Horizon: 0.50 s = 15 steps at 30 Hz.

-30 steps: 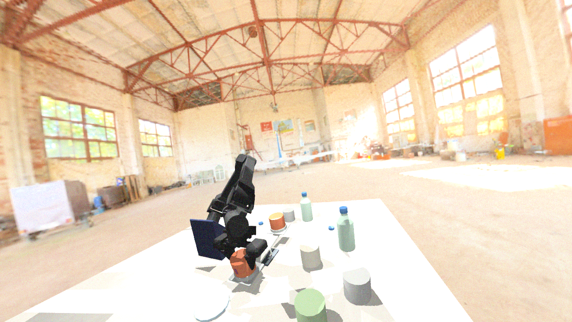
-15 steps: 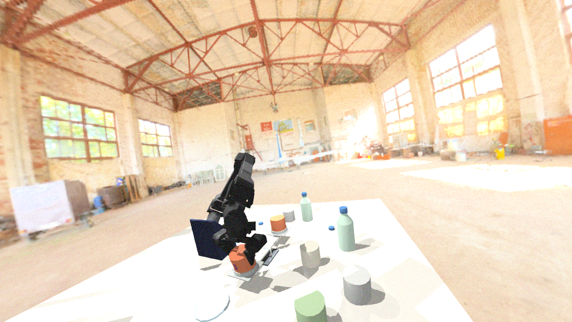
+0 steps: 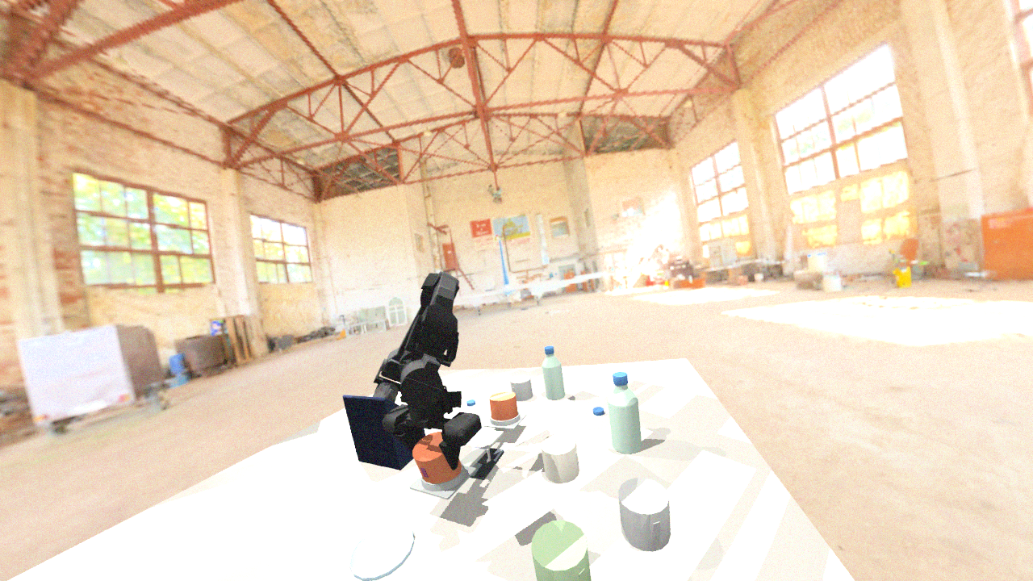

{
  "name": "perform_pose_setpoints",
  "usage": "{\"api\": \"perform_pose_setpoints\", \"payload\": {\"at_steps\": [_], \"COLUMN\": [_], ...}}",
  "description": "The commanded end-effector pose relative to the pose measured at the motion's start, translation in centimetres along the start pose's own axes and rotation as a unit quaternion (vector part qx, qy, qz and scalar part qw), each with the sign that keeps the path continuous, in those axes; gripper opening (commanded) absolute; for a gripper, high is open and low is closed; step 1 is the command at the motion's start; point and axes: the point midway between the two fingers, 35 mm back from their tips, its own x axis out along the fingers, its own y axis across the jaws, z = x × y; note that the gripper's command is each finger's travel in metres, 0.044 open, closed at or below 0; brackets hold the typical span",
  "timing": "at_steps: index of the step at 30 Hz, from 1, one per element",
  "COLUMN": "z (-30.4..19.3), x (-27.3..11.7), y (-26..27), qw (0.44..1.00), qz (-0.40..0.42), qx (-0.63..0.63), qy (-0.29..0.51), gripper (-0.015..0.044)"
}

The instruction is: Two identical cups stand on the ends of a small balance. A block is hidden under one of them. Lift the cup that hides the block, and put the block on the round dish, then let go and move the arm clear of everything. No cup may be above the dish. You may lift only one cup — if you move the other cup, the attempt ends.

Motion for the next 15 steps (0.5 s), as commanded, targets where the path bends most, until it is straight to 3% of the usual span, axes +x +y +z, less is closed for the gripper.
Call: {"api": "perform_pose_setpoints", "payload": {"at_steps": [1, 15], "z": [-0.6, -0.6], "x": [-1.1, -2.8], "y": [-0.4, -0.4], "qw": [1.0, 1.0], "qz": [-0.007, -0.007], "qx": [-0.006, -0.005], "qy": [0.012, 0.013], "gripper": [0.0, 0.0]}}
